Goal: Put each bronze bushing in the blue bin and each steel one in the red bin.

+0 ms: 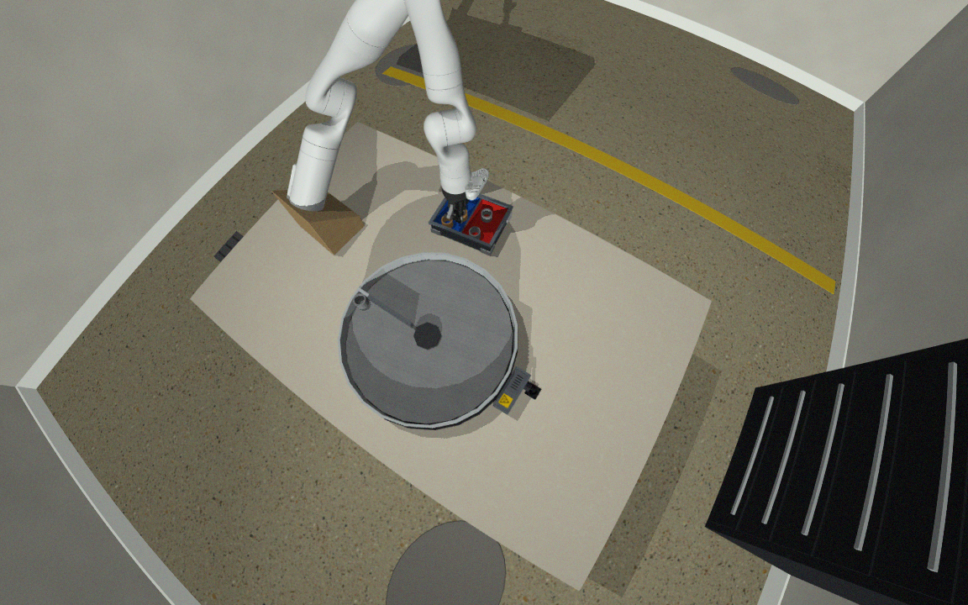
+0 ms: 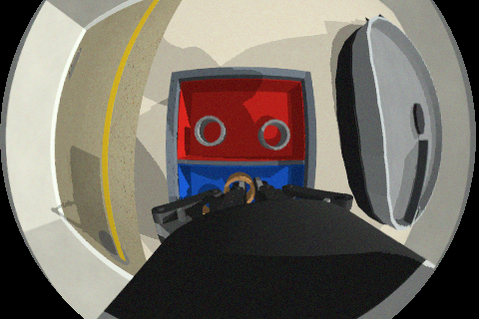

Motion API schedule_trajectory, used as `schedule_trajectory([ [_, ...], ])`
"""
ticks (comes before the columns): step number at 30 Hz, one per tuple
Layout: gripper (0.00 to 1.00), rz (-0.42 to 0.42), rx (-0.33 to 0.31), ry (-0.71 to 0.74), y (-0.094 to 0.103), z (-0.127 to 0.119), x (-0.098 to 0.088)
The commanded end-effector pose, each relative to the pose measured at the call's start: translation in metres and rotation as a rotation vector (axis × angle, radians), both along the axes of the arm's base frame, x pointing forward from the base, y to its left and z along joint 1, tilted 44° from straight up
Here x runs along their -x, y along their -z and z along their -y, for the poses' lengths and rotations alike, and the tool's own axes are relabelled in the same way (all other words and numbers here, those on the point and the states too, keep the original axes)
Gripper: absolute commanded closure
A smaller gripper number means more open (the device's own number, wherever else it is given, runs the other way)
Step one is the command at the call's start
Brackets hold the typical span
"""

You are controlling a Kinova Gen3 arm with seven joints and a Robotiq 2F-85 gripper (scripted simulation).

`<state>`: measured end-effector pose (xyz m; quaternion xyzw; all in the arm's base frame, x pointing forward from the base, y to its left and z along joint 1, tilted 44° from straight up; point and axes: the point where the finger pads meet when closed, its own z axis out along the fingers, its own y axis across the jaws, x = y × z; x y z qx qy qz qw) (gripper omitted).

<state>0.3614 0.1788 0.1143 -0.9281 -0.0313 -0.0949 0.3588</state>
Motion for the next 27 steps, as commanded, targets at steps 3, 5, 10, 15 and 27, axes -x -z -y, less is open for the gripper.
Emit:
schedule_trajectory([
  [3, 1.00, -0.003, -0.003, -0.001, 0.0042, -0.0043, 0.0000],
  [5, 1.00, -0.003, -0.003, -0.001, 0.0042, -0.0043, 0.0000],
  [10, 1.00, -0.003, -0.003, -0.001, 0.0042, -0.0043, 0.0000],
  [15, 1.00, -0.003, -0.003, -0.001, 0.0041, -0.0042, -0.0001],
  [27, 0.84, -0.003, -0.003, -0.001, 0.0042, -0.0042, -0.0002],
])
